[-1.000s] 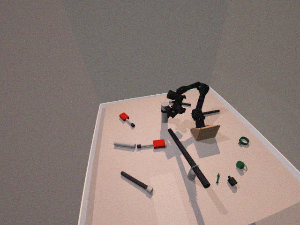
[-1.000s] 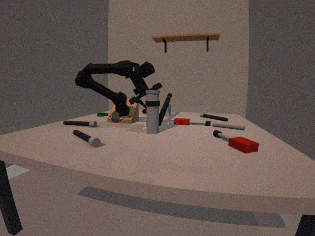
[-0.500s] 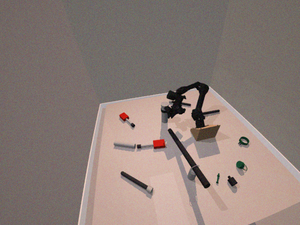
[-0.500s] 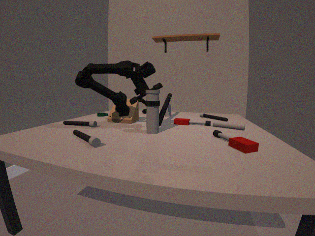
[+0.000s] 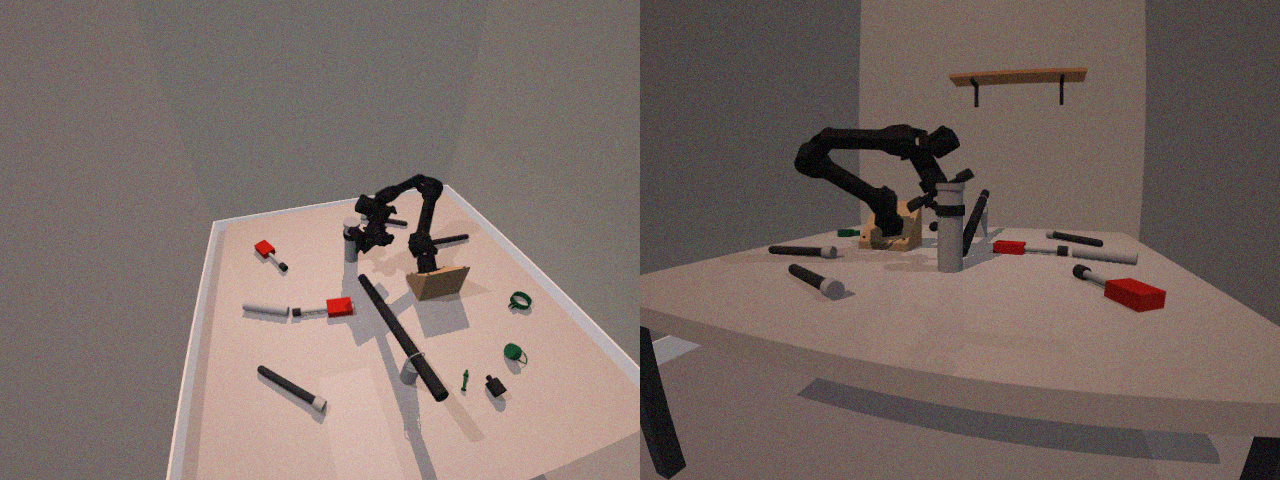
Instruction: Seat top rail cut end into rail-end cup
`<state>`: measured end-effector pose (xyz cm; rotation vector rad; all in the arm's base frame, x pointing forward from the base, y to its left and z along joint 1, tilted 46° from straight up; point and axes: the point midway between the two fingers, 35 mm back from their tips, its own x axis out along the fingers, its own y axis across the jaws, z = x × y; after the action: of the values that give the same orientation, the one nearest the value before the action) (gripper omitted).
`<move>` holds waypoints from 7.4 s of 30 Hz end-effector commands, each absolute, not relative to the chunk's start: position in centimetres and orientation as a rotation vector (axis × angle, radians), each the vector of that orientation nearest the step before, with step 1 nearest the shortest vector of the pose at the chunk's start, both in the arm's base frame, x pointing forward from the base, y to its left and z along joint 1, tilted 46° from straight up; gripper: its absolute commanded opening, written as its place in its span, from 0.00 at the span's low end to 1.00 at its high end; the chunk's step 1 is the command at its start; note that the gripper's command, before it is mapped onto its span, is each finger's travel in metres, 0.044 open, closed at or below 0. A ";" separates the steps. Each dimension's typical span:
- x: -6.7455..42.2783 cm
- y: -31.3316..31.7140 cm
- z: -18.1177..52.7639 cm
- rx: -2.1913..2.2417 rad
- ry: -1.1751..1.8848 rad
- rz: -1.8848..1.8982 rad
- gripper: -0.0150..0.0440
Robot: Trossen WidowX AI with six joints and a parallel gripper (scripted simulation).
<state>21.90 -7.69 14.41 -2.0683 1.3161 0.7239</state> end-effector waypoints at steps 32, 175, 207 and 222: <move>24.3 -7.8 14.1 -1.962 1.393 0.431 0.25; 25.4 3.0 0.2 -1.590 1.892 0.693 1.00; 24.9 -0.2 -3.1 -1.591 1.892 0.692 1.00; 24.6 -1.1 -4.0 -1.591 1.894 0.690 0.78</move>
<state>24.74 -1.02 -3.95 -1.5843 1.8915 0.6895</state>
